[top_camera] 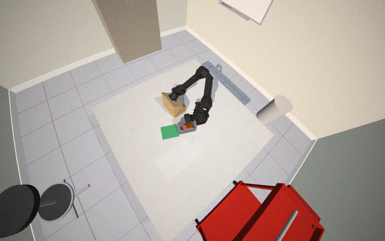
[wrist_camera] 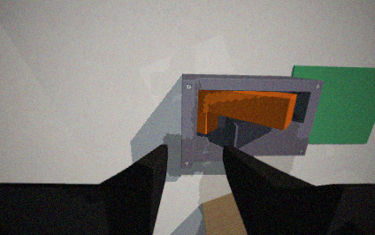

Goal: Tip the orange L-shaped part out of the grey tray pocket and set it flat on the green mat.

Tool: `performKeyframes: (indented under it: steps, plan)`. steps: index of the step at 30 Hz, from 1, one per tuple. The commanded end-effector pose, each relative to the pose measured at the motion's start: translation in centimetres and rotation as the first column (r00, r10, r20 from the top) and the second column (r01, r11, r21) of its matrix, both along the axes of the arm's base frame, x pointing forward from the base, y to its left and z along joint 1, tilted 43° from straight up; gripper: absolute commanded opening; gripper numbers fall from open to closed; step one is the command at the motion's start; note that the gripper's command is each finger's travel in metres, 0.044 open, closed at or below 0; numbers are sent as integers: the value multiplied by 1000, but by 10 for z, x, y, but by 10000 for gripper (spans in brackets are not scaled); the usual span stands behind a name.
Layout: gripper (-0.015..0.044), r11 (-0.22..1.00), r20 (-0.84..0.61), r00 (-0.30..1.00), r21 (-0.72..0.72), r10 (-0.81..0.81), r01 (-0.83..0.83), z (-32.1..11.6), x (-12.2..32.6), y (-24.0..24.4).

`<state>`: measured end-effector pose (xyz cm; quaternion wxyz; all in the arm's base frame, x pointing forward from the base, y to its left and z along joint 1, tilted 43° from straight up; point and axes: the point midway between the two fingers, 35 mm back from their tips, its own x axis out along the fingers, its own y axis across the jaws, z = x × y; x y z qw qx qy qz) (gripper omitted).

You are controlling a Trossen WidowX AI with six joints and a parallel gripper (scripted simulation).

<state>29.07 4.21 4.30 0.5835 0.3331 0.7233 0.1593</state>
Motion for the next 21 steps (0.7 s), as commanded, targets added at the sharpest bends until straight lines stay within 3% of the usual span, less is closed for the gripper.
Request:
performKeyframes:
  steps: [1, 16, 20, 21]
  plan:
    - [180, 1000, -1, 1000, 0, -2, 2, 0, 0, 0]
    - [180, 1000, -1, 1000, 0, -2, 2, 0, 0, 0]
    - [280, 995, 88, 992, 7, 95, -96, -4, 0, -5]
    - [280, 990, 131, 981, 7, 141, -143, -6, 0, -8]
